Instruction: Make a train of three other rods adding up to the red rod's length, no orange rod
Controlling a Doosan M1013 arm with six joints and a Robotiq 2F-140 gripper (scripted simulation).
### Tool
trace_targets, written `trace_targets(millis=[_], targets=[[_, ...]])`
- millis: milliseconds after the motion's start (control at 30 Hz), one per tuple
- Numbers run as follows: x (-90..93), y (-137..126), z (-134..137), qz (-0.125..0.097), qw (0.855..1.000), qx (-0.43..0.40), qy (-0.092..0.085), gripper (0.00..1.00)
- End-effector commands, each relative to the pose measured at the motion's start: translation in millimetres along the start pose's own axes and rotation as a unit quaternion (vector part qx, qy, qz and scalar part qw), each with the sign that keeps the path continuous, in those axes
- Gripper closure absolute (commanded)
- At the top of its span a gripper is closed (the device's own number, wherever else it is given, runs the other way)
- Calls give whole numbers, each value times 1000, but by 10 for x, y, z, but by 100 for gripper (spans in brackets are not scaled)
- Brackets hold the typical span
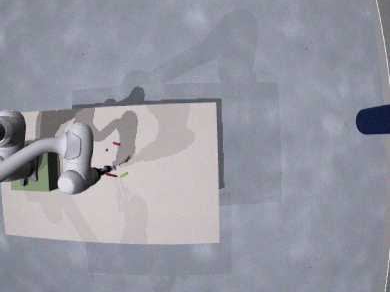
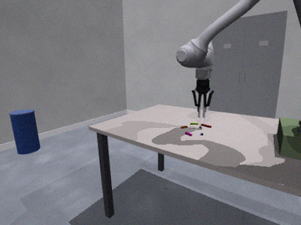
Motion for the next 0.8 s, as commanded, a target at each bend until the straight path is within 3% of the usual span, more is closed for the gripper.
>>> trace_targets(millis=[0,767], targets=[[-1,0,0,0,1000,0,0,85],[113,1,-2,0,1000,0,0,85]])
Point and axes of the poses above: the point where the finger pads meet when closed, its own x axis out along the fingers, its own z axis across the jaws, y = z × x, the point moved 9 cm from there along -x, back along the fingers, and after that the axes turned 11 degrees about -x, right-handed, at the moved point
